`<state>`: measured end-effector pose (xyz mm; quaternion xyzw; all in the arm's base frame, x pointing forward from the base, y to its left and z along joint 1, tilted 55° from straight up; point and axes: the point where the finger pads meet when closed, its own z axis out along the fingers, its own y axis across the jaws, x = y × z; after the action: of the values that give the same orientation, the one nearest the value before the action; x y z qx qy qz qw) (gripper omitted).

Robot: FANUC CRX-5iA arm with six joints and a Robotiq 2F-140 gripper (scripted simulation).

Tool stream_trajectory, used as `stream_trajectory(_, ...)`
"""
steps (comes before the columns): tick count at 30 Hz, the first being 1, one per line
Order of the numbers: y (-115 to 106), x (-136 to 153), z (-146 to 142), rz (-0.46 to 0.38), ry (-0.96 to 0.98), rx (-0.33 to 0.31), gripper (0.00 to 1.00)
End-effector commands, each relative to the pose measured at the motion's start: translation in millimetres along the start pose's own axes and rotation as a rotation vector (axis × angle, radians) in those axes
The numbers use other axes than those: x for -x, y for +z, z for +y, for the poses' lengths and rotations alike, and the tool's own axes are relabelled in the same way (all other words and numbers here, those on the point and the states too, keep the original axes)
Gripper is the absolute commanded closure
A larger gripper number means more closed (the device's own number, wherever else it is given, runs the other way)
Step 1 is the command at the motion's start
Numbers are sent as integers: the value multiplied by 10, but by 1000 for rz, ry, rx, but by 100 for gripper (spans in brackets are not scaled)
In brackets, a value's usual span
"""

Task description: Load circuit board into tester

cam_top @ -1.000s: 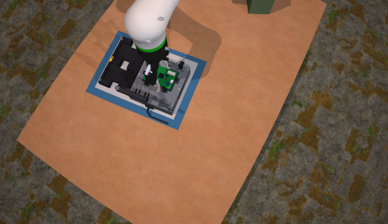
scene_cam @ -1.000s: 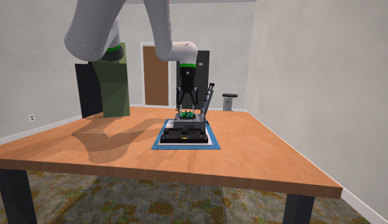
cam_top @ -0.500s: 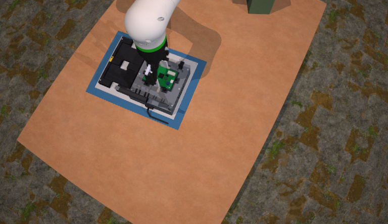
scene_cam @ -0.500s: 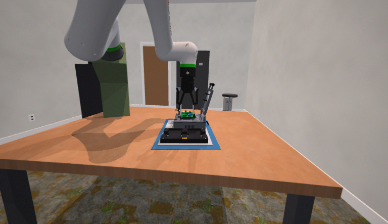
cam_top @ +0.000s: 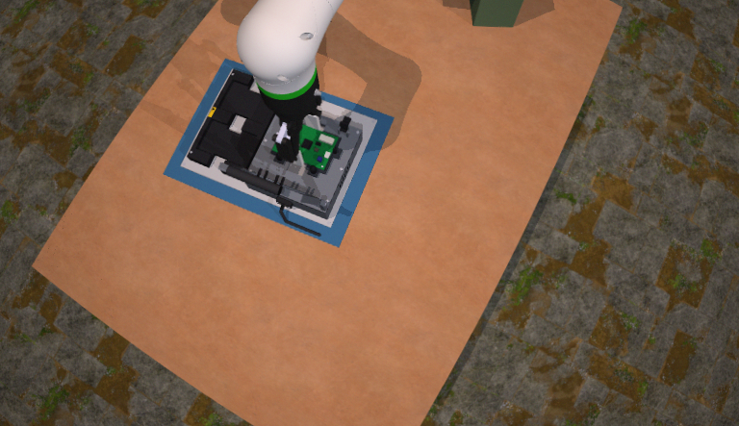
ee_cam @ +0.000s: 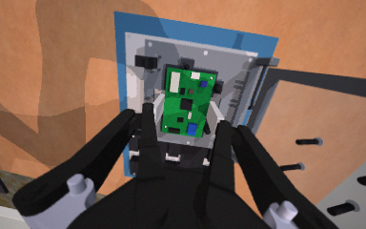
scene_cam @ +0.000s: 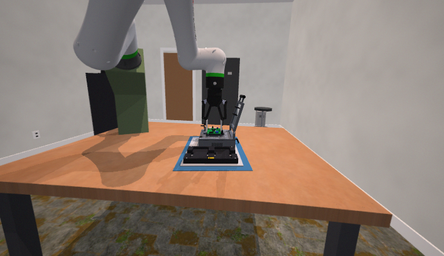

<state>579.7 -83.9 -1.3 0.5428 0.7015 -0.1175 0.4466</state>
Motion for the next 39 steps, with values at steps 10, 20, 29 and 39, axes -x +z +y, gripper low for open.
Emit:
stream_trajectory(10, -1, -2, 1, 0, 0, 0, 54)
stream_trajectory(20, 10, -2, 1, 0, 0, 0, 54)
stream_trajectory(29, 29, -2, 1, 0, 0, 0, 54)
stream_trajectory(39, 33, -2, 1, 0, 0, 0, 42)
